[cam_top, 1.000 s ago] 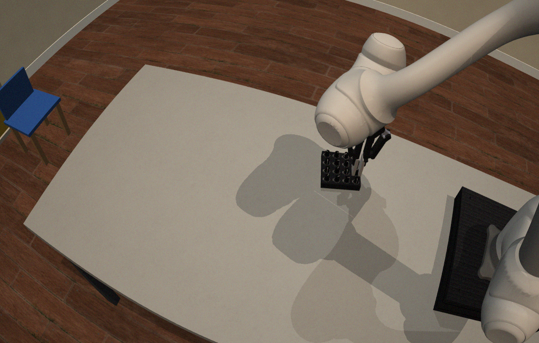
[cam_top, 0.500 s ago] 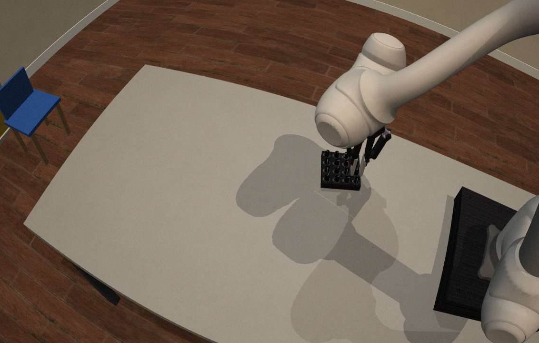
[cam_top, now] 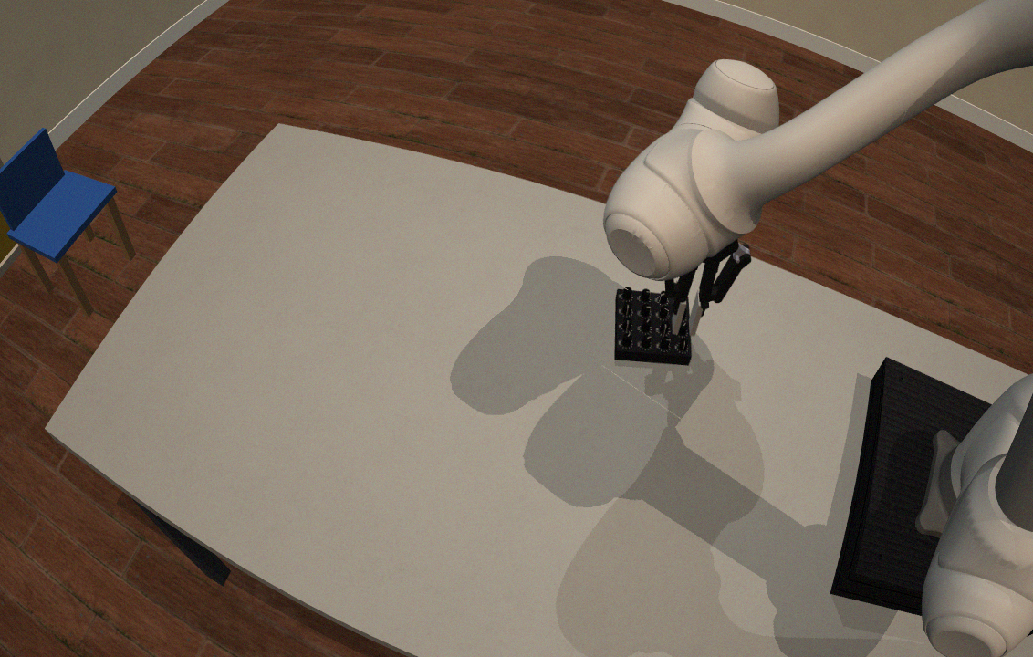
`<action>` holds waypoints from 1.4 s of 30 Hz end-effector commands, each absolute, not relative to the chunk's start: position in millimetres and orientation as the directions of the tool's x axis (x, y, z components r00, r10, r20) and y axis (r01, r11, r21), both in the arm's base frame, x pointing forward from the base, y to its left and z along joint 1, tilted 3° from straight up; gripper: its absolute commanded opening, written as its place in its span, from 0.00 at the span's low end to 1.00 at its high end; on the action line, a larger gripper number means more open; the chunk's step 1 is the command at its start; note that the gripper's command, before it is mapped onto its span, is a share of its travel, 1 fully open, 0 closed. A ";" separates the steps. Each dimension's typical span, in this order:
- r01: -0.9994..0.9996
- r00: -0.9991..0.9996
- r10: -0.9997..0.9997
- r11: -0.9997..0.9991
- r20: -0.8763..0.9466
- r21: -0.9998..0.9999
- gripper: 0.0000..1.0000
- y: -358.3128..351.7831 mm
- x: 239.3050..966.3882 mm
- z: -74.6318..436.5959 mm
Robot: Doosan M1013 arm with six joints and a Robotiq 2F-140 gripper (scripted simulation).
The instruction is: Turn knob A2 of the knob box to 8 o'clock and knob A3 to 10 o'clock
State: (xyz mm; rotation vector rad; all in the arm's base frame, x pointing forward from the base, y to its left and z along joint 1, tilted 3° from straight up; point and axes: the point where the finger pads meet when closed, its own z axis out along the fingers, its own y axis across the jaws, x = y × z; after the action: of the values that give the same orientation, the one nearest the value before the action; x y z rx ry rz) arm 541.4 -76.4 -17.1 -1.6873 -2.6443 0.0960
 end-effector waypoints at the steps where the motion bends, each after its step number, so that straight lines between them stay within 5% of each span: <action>1: 0.906 -0.422 0.906 0.420 -0.030 -0.053 0.12 -76.1 541.6 -11.8; 29: 0.906 -0.422 0.906 0.420 -0.030 -0.053 0.12 -74.7 542.6 16.0; 30: 0.906 -0.422 0.906 0.420 -0.030 -0.053 1.00 -74.7 542.6 16.0; 42: 0.906 -0.422 0.906 0.420 -0.030 -0.053 1.00 -73.5 543.5 39.5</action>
State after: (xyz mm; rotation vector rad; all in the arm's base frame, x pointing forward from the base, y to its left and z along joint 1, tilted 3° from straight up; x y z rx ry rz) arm 543.5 -73.6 38.2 -1.6874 -2.6442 0.0958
